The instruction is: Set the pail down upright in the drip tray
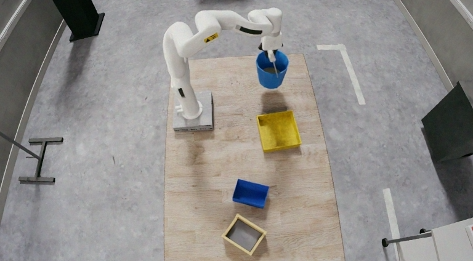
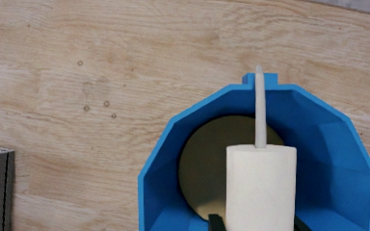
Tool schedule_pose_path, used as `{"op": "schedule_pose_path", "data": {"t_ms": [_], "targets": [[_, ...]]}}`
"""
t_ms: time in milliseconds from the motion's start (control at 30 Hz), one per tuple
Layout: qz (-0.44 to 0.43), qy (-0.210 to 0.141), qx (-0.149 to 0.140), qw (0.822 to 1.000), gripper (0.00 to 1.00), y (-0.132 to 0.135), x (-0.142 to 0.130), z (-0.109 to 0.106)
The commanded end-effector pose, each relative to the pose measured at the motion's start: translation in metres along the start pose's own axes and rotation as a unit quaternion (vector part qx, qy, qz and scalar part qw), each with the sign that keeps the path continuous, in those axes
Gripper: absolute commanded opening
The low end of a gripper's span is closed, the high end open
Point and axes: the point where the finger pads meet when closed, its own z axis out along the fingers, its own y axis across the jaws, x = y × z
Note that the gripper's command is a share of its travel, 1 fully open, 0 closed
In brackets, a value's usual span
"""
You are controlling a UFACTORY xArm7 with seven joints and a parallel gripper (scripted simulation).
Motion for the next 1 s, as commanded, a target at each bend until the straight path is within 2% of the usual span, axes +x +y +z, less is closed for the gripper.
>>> {"op": "schedule_pose_path", "data": {"t_ms": [0, 967], "targets": [[0.0, 0.0, -0.003, 1.0, 0.0, 0.001, -0.004, -0.002], [0.0, 0.0, -0.003, 1.0, 0.0, -0.005, -0.055, -0.002]]}}
